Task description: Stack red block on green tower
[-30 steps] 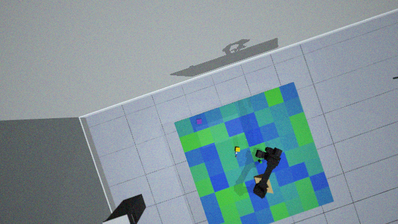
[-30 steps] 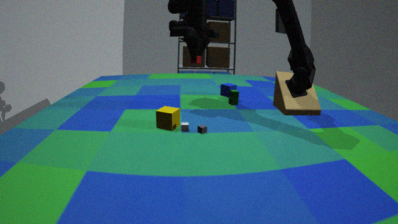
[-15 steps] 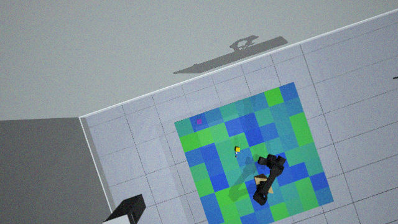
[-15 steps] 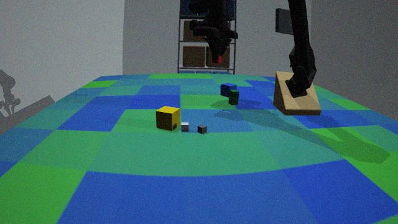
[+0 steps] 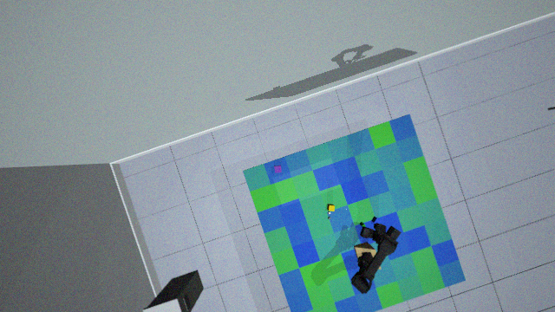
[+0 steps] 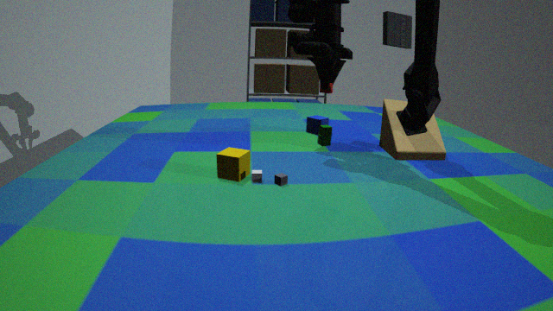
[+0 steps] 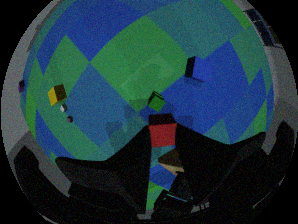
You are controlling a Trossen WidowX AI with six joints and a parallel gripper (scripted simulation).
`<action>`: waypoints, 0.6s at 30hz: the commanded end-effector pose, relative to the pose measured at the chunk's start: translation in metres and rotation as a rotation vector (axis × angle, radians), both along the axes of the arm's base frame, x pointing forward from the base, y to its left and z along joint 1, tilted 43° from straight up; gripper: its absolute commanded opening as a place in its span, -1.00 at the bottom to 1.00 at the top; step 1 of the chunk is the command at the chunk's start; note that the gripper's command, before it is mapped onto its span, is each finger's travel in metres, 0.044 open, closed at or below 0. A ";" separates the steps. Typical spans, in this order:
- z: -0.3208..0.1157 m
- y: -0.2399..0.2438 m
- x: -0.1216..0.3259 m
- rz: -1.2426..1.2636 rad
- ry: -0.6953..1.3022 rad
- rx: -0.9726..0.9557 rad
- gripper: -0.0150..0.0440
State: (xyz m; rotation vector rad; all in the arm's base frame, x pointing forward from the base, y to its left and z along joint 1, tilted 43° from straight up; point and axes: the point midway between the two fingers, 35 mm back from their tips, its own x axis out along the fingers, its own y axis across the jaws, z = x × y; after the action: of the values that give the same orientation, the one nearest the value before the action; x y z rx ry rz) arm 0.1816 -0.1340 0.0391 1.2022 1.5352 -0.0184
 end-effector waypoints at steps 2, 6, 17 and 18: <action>-0.007 0.005 -0.002 0.006 -0.002 -0.005 -0.49; -0.020 0.016 0.001 0.006 -0.003 -0.005 -0.49; -0.040 0.035 0.004 0.006 -0.003 -0.004 -0.49; -0.043 0.037 0.005 0.006 -0.003 -0.004 -0.49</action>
State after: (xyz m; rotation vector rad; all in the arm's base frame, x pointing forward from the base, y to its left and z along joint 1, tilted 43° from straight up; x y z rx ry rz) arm 0.1852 -0.1045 0.0031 1.1868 1.5330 -0.0173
